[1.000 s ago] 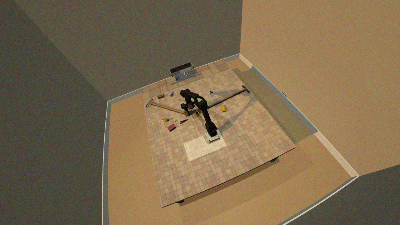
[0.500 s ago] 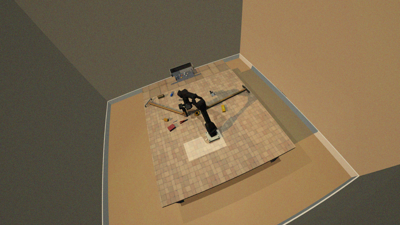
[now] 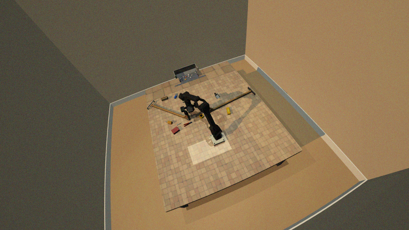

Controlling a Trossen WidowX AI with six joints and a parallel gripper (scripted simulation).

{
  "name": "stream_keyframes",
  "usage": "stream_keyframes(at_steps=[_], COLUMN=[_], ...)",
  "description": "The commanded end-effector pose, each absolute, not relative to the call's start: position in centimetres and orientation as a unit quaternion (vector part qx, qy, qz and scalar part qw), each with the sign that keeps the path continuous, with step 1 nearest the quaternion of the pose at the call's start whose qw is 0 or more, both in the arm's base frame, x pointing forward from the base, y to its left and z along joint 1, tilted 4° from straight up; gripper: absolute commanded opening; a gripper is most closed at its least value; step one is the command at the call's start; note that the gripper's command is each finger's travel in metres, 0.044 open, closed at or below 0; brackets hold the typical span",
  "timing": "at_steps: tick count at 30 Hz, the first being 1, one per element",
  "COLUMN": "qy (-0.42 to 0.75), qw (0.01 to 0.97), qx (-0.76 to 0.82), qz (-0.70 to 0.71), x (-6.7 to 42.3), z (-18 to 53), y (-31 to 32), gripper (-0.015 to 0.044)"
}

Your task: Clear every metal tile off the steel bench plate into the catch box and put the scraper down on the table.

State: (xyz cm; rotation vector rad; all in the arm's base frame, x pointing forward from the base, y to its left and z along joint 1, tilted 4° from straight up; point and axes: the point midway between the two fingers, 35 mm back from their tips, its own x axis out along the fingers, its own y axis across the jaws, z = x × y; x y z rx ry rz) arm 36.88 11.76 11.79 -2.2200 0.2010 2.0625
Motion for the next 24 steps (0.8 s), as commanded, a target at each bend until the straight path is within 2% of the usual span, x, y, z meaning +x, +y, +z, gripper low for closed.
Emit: stream_keyframes(at_steps=[1, 24], qy=[0.064, 0.063], qw=[0.055, 0.056], qx=[-0.733, -0.733], qz=[0.675, 0.675], x=[37.2, 37.8], z=[12.1, 12.0], y=[12.7, 16.3], gripper=[0.0, 0.0])
